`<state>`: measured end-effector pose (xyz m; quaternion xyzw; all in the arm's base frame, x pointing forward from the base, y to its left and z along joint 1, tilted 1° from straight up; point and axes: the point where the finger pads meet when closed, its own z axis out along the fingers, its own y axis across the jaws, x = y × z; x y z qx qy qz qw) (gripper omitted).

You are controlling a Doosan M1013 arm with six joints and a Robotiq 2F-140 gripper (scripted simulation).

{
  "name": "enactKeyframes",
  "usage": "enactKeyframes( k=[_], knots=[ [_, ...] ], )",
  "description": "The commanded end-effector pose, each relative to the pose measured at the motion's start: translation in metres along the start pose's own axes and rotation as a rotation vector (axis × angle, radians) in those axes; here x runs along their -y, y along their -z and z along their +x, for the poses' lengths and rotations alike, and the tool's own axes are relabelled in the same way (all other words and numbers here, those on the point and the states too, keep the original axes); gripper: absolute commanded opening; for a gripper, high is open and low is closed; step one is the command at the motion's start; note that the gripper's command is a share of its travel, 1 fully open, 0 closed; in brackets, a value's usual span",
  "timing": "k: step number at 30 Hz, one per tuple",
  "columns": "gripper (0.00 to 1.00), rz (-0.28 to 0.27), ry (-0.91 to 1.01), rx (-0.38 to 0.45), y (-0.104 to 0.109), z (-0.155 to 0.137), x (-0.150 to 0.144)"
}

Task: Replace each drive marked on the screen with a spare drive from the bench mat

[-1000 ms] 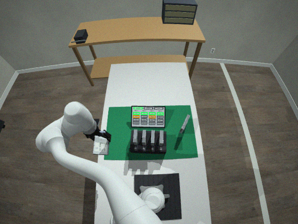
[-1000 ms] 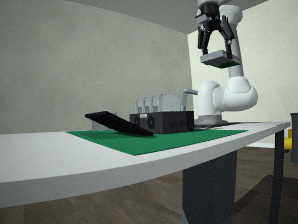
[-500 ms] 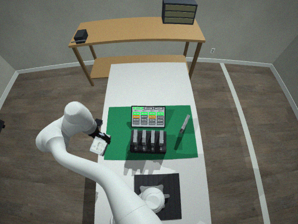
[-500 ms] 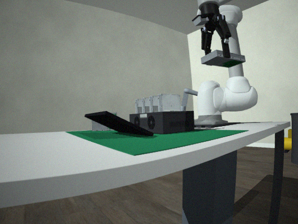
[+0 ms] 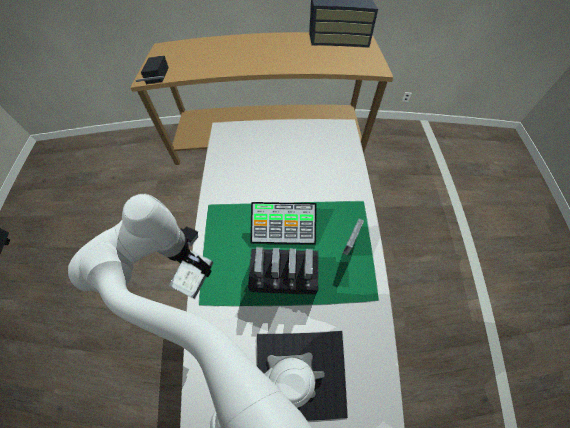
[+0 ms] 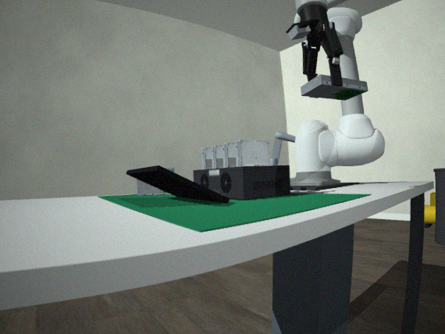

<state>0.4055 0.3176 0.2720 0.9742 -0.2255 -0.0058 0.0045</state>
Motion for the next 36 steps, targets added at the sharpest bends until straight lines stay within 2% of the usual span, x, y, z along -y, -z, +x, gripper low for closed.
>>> enactKeyframes(
  k=[1,22,36],
  knots=[
    [0.10,0.001,-0.016,0.000,0.0006,0.0001,0.0003],
    [0.10,0.001,-0.416,0.000,0.0006,0.0001,0.0003],
    [0.10,-0.005,-0.449,-0.017,0.0000,-0.0001,-0.0002]
  ],
)
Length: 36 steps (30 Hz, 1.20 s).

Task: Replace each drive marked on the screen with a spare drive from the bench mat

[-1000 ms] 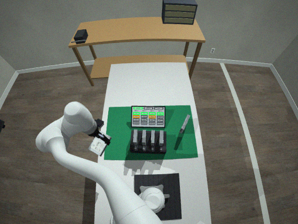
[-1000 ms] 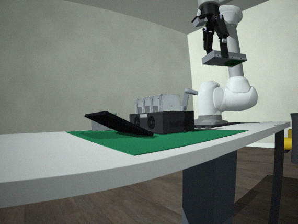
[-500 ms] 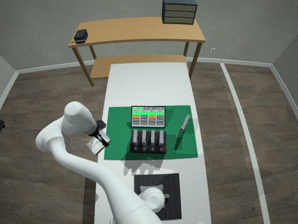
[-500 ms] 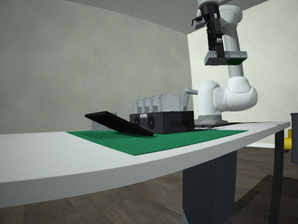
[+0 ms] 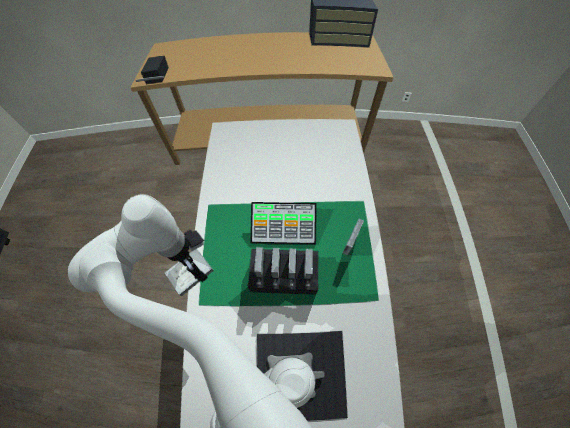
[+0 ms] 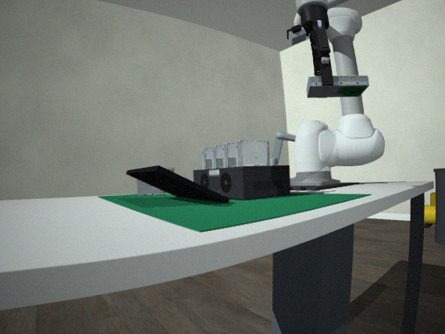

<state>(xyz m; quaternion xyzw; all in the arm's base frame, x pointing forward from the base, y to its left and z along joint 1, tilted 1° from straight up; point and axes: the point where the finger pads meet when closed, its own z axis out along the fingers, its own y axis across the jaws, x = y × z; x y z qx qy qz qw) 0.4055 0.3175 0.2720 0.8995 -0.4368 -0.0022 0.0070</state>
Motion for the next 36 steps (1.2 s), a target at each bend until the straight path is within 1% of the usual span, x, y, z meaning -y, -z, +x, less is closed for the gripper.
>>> enactKeyframes(
  k=[1,5,9,12,14,17,20,31,36],
  knots=[
    [0.10,-0.002,0.000,-0.023,-0.0002,-0.0001,-0.0004],
    [0.10,-0.006,0.000,-0.096,-0.0010,0.0000,-0.0011],
    [0.10,0.000,0.000,-0.198,0.0003,-0.0001,0.0002],
    [0.10,-0.006,0.000,-0.278,-0.0010,0.0002,-0.0010],
    [0.10,-0.006,0.000,-0.278,-0.0010,0.0002,-0.0010],
    [0.10,-0.004,0.000,-0.340,-0.0005,0.0002,-0.0006],
    [0.10,0.000,0.000,-0.376,0.0003,0.0000,0.0001],
    [0.10,-0.001,0.000,-0.403,0.0001,0.0000,0.0000],
    [0.10,-0.006,-0.001,-0.482,-0.0009,0.0005,-0.0008]
  ],
)
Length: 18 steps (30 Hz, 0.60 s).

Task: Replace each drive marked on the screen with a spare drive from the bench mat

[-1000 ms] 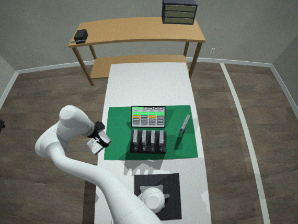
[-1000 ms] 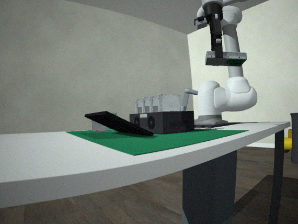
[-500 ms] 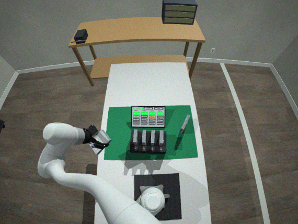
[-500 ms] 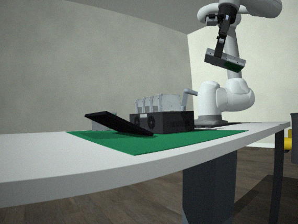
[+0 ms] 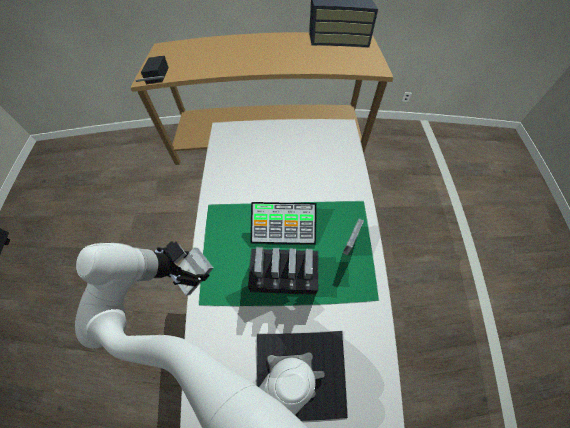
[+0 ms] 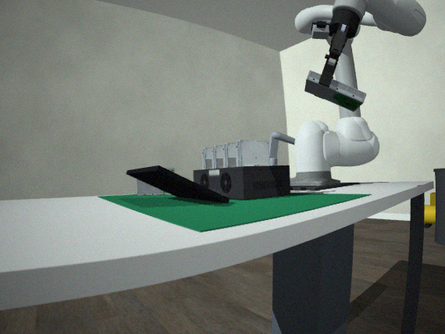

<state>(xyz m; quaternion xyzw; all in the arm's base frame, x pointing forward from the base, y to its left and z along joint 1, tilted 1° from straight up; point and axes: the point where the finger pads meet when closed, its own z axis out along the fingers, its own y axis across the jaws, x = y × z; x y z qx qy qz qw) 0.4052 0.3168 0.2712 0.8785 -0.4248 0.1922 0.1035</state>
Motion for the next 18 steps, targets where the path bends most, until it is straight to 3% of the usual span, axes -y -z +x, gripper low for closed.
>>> enactKeyframes(
  k=[1,10,18],
  knots=[
    [0.10,-0.001,0.000,-0.067,0.0000,0.0001,-0.0002],
    [0.10,0.000,-0.002,-0.292,0.0003,0.0003,0.0003],
    [0.10,0.005,-0.002,-0.342,0.0015,0.0002,0.0010]
  ],
)
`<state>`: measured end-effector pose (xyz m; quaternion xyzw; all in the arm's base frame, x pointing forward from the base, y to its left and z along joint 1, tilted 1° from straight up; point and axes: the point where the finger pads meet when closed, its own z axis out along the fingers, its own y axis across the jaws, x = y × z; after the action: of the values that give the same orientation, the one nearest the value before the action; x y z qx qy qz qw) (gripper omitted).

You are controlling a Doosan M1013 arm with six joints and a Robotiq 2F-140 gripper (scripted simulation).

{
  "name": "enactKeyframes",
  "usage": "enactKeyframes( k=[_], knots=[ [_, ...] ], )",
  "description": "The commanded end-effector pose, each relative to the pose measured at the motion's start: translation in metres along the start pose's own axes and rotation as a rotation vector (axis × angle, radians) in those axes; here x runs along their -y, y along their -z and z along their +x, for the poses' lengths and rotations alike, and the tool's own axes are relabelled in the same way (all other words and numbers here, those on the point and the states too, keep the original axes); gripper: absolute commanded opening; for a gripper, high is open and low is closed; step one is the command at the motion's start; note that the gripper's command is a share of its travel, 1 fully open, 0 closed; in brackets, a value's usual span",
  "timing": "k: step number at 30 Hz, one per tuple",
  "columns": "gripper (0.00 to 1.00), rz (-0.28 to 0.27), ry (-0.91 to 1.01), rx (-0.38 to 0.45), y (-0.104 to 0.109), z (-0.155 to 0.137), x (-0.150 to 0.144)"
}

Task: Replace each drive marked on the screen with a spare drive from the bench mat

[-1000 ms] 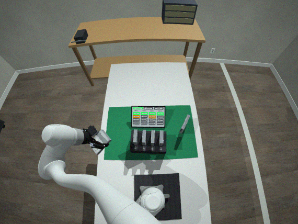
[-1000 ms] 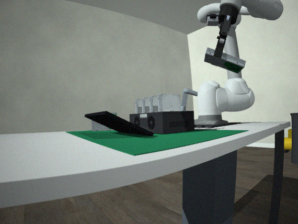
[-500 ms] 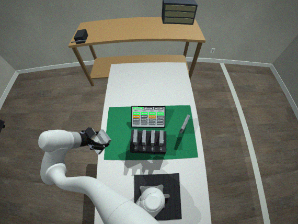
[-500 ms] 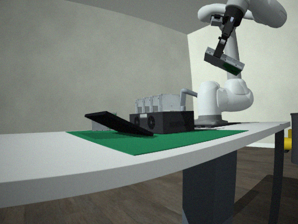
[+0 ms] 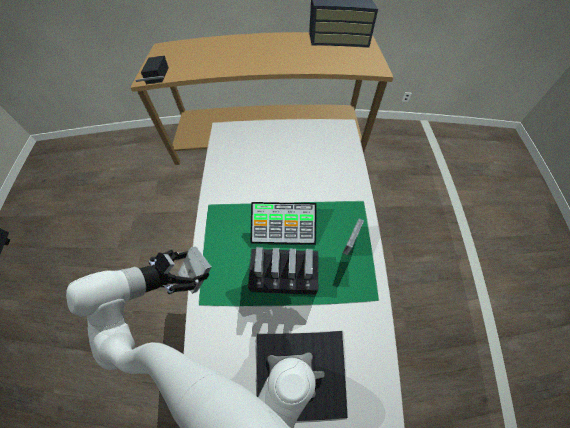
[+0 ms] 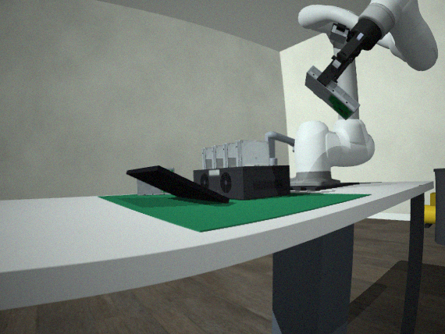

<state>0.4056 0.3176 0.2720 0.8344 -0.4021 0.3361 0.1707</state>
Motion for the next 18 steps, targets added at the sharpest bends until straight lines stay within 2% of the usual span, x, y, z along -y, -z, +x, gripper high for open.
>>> enactKeyframes(
  k=[1,11,18],
  knots=[
    [0.10,0.001,-0.001,-0.009,0.0005,0.0003,0.0002],
    [0.10,-0.004,0.000,-0.074,-0.0009,0.0003,-0.0005],
    [0.10,-0.003,-0.001,-0.254,-0.0006,0.0005,-0.0003]
  ],
)
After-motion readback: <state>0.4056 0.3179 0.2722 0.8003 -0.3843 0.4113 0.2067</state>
